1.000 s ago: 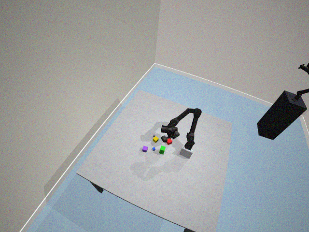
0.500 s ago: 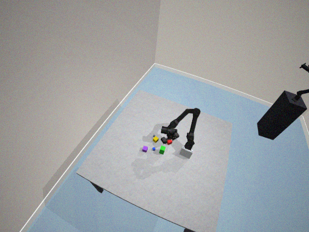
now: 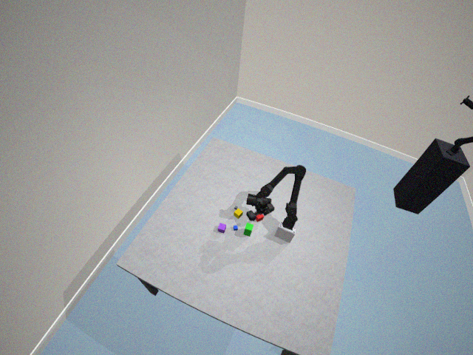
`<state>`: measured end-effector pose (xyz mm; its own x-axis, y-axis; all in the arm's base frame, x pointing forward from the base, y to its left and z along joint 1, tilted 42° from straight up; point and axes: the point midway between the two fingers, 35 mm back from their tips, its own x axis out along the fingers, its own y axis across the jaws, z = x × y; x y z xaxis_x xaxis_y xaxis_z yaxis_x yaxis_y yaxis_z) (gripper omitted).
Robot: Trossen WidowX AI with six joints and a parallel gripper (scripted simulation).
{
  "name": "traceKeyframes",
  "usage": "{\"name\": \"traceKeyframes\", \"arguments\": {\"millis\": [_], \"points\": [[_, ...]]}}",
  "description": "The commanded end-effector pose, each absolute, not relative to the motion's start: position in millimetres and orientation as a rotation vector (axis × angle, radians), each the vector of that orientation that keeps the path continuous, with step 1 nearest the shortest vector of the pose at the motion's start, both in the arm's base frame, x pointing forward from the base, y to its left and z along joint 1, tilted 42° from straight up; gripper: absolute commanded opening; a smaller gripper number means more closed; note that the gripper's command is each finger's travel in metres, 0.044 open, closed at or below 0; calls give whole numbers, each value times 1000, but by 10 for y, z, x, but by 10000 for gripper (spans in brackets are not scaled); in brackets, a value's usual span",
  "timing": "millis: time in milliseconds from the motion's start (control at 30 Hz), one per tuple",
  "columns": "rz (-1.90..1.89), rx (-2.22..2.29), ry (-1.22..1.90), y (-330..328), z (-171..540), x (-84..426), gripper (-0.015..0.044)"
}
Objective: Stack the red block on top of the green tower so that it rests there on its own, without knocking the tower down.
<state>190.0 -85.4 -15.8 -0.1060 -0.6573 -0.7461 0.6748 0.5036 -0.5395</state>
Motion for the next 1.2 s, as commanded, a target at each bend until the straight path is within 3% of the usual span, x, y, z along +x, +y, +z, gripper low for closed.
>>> {"name": "traceKeyframes", "arguments": {"millis": [0, 300, 533, 733, 1167], "points": [[-1122, 12, 1246, -857, -156, 1901, 440], [-1122, 12, 1246, -857, -156, 1901, 204], [-1122, 12, 1246, -857, -156, 1901, 157], [-1120, 13, 1246, -750, -44, 1925, 0], [-1119, 15, 1248, -318, 437, 1993, 0]]}}
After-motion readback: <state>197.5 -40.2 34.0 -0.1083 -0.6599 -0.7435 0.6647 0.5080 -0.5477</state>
